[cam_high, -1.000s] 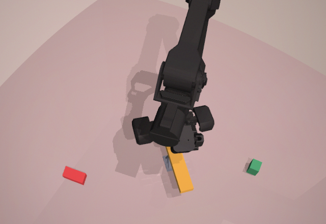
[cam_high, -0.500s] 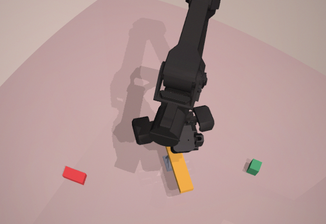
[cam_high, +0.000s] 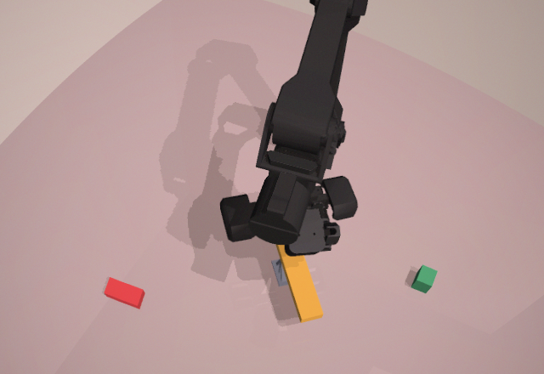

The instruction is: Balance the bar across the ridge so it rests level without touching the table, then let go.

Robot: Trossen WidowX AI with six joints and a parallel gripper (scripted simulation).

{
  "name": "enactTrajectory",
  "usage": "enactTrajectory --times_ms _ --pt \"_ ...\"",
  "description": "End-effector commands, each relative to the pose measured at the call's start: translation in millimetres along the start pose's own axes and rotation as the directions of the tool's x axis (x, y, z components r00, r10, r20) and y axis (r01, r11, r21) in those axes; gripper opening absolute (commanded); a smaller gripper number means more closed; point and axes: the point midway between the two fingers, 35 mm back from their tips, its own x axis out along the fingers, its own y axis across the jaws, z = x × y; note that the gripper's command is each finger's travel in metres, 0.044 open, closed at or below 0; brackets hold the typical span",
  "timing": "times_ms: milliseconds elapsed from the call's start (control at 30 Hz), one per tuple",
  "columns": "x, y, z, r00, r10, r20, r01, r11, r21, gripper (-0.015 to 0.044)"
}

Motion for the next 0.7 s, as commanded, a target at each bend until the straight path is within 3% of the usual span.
enactTrajectory --times_ms 0,667 --pt "0.0 0.0 0.0 1.0 0.0 0.0 0.0 1.0 0.0 0.0171" --pt "0.0 0.0 0.0 1.0 0.0 0.0 0.0 1.0 0.0 0.0185"
